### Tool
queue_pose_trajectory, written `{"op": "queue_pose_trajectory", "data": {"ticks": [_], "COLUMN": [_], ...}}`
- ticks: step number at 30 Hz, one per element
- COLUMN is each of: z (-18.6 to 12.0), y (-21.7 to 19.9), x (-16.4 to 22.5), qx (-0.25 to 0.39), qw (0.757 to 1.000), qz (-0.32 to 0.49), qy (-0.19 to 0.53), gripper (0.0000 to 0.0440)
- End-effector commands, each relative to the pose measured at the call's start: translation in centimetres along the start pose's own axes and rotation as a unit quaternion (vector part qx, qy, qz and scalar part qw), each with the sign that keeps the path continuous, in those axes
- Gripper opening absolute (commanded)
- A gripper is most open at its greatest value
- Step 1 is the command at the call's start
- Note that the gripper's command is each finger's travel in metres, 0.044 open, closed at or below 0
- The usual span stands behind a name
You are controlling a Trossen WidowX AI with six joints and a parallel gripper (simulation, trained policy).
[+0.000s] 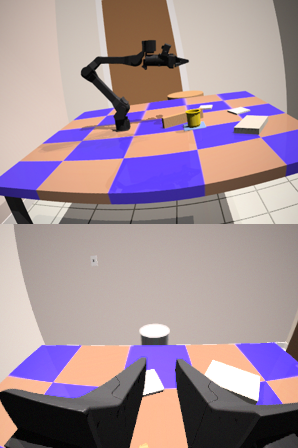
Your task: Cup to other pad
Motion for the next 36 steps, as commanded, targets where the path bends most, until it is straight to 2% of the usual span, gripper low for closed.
{"op": "queue_pose_trajectory", "data": {"ticks": [1, 16, 36], "z": [0.4, 2.5, 4.8], "y": [0.3, 1.6, 2.7], "x": [-0.2, -0.5, -0.6], "qx": [-0.004, -0.024, -0.015], "qw": [1.000, 0.991, 0.957], "qz": [0.007, 0.039, 0.061], "qy": [0.018, 0.127, 0.284], "gripper": [0.0102, 0.0133, 0.0106]}}
Point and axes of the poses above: the point midway between the two fingers, 35 mm back from their tips, its own z axis out along the fingers, its own y axis across the jaws, x = y × z, the point moved 9 cm from there along -z, back along the fingers, and after that the axes turned 5 degrees about -z, right-handed, at the moved point
